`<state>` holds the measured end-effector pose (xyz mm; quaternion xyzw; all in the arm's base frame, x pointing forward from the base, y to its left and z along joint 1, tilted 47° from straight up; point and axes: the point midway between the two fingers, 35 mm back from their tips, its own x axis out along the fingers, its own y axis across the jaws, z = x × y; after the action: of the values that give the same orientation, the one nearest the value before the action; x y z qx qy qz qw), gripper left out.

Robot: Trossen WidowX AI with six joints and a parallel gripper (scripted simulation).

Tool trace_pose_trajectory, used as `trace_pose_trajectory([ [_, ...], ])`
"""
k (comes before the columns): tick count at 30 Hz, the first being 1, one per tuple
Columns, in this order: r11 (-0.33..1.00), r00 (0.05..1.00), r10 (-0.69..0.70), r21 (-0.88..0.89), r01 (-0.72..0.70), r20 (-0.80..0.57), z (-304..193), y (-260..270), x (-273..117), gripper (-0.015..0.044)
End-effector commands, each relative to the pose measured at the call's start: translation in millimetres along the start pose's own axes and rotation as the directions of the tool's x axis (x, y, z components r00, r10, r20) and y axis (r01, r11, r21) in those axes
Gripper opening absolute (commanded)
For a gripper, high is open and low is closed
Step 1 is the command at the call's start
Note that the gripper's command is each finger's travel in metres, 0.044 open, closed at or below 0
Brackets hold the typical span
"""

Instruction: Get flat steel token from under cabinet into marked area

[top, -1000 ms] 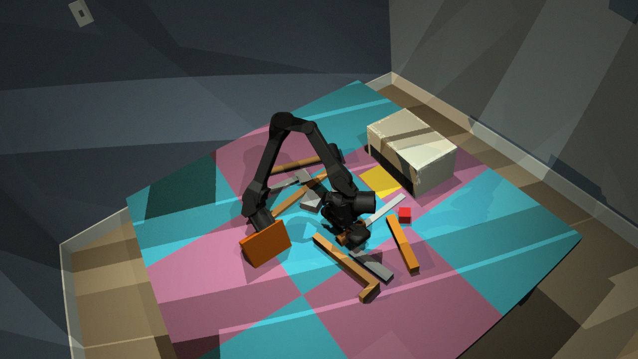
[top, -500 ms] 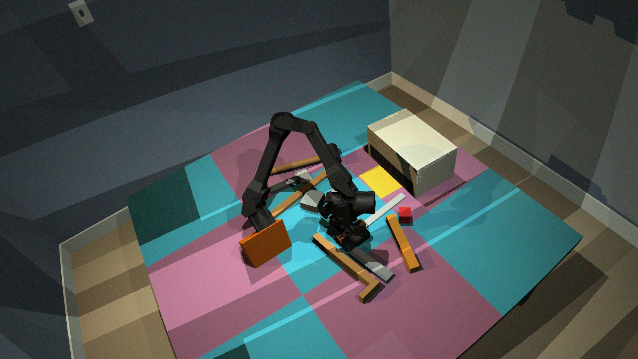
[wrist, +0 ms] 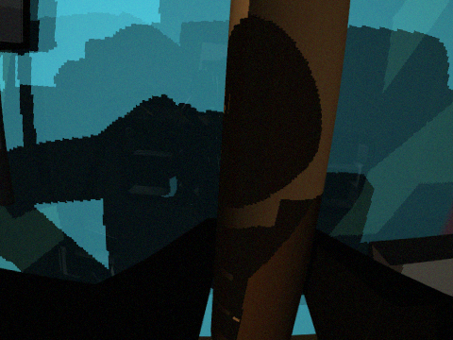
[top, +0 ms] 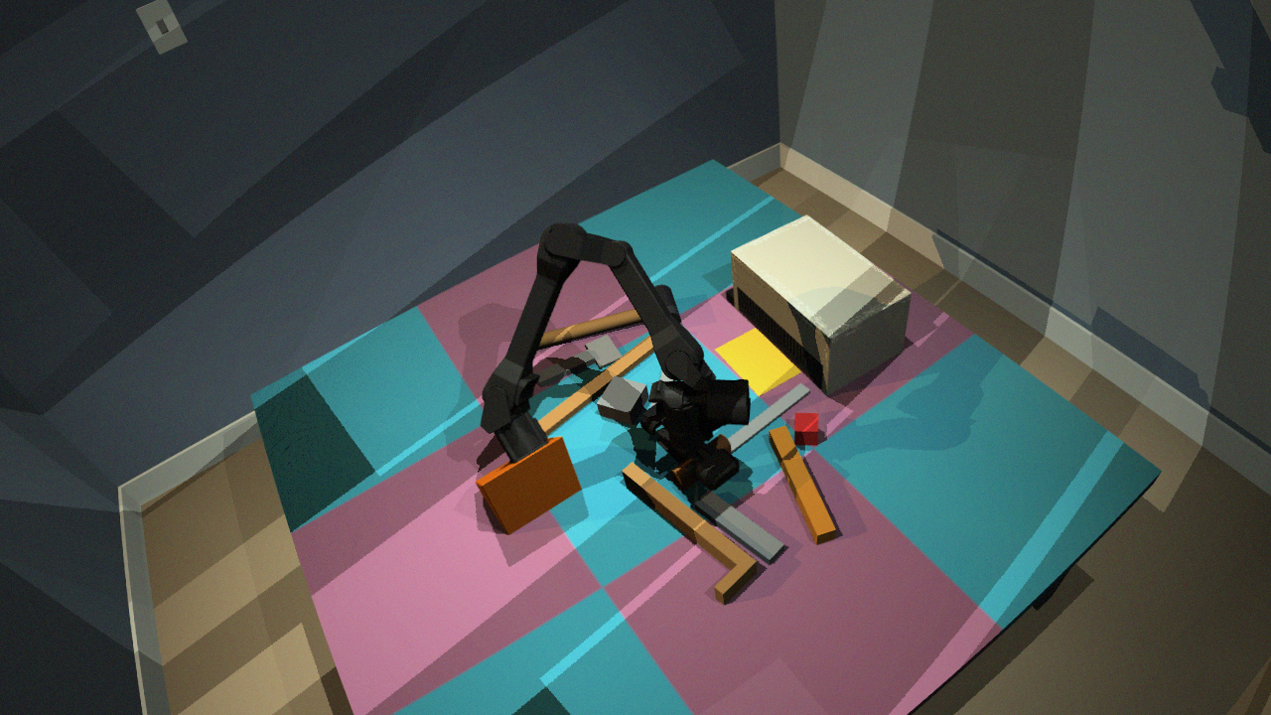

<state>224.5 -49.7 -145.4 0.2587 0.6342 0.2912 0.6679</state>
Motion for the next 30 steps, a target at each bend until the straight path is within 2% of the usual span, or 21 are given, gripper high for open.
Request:
trace_pose_trajectory([
  [1, 1.0, 1.0, -0.001, 0.001, 0.001, 0.002, 7, -1, 0, 0.0],
  [30, 1.0, 1.0, 0.001, 0.003, -0.001, 0.005, 48, -1, 0, 0.0],
])
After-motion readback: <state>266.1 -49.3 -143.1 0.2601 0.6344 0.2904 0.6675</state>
